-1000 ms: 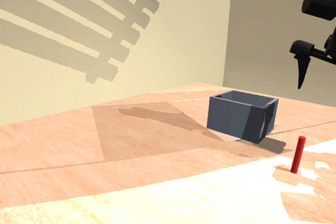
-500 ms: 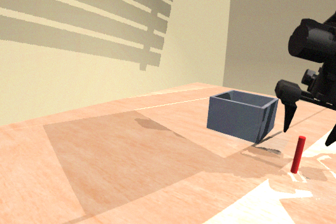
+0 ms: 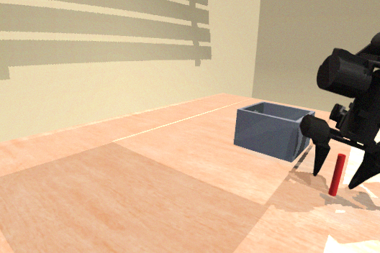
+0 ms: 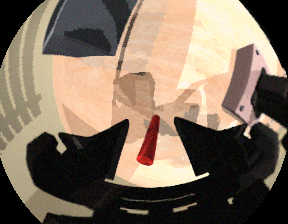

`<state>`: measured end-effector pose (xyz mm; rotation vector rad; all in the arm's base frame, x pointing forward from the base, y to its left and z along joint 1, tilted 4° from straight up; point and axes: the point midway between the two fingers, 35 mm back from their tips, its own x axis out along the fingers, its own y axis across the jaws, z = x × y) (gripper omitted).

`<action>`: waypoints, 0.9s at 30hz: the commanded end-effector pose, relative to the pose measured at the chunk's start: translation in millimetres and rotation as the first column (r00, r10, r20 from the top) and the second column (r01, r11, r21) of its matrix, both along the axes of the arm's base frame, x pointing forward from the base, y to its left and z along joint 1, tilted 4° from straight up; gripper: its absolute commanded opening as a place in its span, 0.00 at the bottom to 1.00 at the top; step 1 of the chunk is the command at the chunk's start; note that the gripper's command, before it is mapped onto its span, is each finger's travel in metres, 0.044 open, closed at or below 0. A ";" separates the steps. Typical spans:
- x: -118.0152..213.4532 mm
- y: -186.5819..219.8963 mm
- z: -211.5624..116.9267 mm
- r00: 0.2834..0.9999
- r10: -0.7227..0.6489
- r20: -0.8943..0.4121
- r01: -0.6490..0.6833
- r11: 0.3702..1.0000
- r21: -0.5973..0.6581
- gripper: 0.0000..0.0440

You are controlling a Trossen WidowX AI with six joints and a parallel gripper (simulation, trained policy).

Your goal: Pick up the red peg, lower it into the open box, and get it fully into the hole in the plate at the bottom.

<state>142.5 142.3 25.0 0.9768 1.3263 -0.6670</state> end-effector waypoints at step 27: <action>49.8 1.8 62.3 0.986 0.129 0.108 -0.129 0.992 -0.005 0.00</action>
